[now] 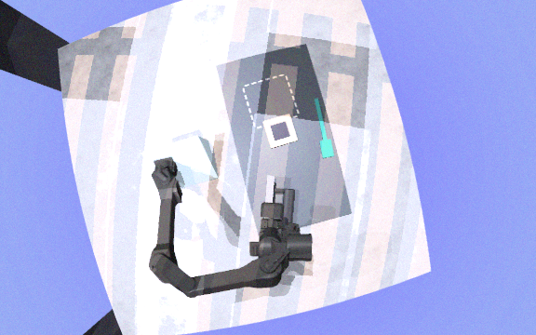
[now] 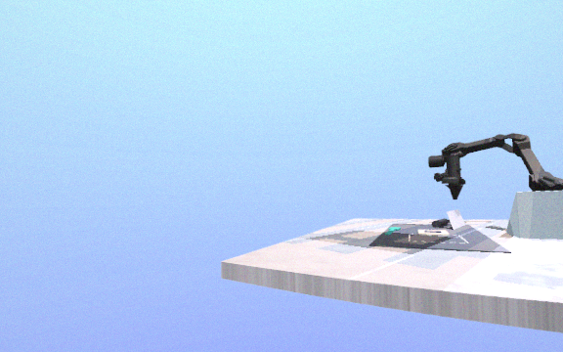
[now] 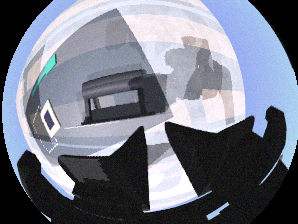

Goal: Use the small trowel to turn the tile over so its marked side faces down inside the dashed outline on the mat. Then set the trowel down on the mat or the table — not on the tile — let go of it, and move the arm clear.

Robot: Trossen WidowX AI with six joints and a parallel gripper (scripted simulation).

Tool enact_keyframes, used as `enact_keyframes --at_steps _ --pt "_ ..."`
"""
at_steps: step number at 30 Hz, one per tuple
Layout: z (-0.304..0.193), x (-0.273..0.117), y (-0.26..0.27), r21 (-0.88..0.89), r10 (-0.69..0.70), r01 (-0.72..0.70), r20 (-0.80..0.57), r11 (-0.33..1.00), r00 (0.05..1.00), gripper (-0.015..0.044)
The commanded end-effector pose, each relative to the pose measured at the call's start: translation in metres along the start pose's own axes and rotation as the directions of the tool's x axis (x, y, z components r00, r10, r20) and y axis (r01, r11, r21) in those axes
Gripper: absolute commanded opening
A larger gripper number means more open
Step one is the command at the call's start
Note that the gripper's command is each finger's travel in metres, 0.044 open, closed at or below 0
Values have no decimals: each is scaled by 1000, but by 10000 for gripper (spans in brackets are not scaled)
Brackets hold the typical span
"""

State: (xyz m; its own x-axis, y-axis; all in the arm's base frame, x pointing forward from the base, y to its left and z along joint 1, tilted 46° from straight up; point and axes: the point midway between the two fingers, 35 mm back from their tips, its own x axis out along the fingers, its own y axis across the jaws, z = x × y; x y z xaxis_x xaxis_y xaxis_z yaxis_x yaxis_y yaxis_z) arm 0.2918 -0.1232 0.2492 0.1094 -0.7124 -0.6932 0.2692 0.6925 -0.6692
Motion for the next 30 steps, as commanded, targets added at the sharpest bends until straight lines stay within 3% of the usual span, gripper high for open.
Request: enact_keyframes --at_steps 1,30 --pt "0 0 0 0 0 0 -1 1000 1000 100" --pt "3 34 -10 15 -7 7 -22 1000 1000 100"
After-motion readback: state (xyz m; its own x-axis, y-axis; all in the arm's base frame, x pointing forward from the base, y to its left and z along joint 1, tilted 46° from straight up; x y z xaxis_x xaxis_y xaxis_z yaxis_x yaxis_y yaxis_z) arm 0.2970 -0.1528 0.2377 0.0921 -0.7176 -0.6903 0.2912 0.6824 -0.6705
